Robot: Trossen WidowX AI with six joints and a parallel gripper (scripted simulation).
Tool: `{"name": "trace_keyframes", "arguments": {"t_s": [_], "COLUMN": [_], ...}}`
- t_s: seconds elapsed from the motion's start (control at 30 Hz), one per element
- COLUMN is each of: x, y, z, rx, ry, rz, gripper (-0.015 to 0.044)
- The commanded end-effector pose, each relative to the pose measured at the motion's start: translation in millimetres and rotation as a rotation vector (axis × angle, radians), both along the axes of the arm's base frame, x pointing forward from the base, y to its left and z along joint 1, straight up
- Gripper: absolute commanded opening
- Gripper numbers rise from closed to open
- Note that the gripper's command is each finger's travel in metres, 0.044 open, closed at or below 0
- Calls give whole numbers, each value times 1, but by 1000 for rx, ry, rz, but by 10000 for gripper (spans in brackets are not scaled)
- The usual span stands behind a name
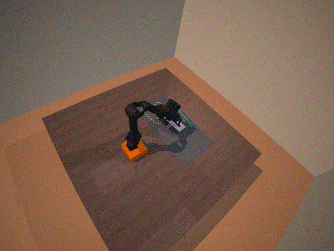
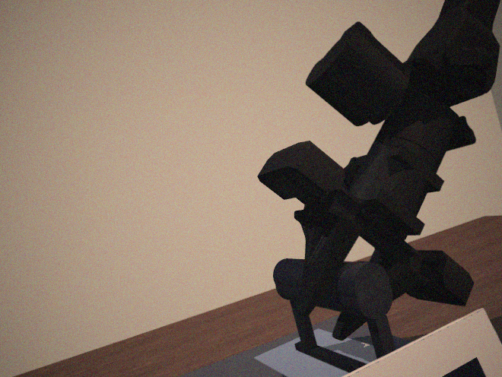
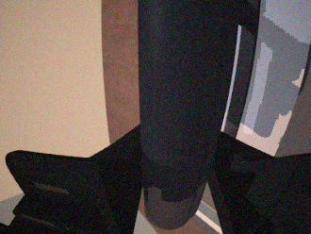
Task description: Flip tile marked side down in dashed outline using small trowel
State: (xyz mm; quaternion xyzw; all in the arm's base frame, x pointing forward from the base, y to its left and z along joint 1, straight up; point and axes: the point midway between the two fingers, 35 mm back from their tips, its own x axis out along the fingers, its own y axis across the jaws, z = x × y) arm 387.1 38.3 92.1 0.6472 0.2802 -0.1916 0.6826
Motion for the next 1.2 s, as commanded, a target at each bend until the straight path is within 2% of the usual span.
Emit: {"name": "trace_keyframes", "arguments": {"t_s": [0.0,0.53,1.17], "x": [0,-2,-6], "y": [12,29,62], "z": [4,-2,-33], "rx": [5,7,10], "ry": [-16,-16,-15], "rz": [-1,-1,-1], "gripper": [0,0,0]}}
